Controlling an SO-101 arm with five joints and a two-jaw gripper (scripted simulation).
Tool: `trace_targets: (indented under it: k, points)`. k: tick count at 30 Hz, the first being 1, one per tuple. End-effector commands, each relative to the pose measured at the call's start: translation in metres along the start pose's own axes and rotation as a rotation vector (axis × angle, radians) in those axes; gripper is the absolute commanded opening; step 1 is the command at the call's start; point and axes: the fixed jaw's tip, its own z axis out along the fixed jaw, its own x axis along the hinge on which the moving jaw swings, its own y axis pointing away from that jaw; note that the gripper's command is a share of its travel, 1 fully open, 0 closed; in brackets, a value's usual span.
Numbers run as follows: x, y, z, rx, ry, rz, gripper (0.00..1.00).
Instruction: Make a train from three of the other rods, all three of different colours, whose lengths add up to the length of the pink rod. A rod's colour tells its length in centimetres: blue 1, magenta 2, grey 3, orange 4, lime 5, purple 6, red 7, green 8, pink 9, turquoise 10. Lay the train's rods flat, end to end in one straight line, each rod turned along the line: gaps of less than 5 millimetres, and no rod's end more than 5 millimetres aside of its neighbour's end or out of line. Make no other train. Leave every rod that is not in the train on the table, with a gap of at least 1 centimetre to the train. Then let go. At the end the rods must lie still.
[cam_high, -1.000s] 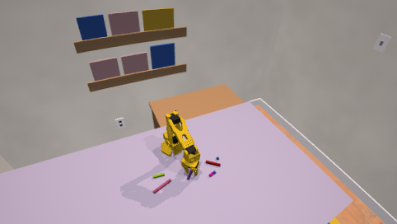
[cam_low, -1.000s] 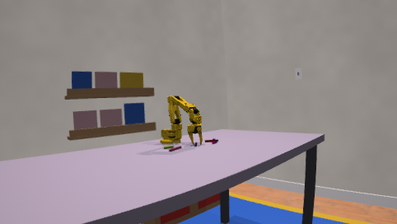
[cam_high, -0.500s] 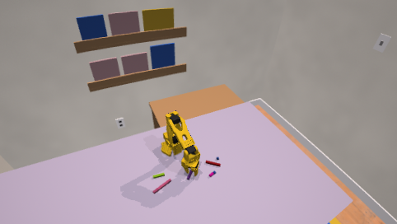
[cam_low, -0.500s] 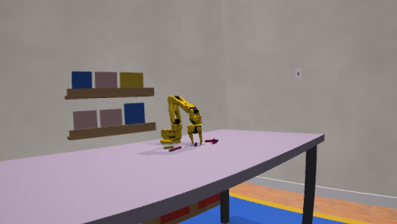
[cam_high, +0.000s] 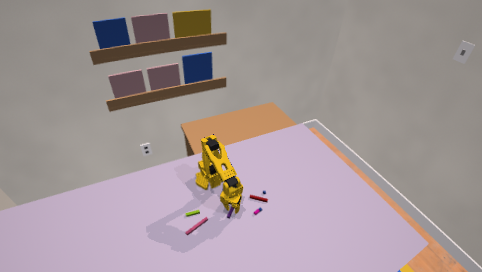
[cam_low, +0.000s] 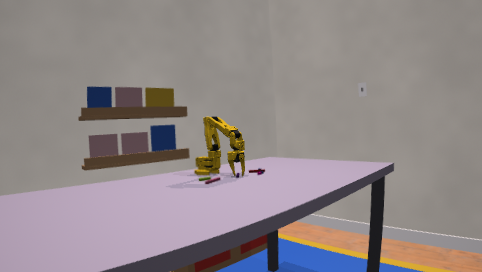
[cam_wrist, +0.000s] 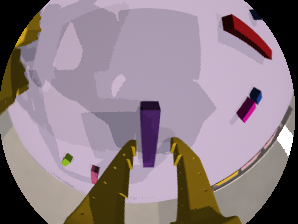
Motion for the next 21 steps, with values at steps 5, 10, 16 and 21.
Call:
trace_targets:
  k: [5, 10, 16, 21]
  points:
    - [0.0087, -0.01, -0.0095, 0.066, 0.049, 0.0, 0.11]
    - [0.0087, -0.01, -0.0095, 0.066, 0.049, 0.0, 0.07]
    - [0.0087, -0.01, -0.0095, 0.066, 0.049, 0.0, 0.03]
    - [0.0087, -0.01, -0.0095, 0.066, 0.049, 0.0, 0.02]
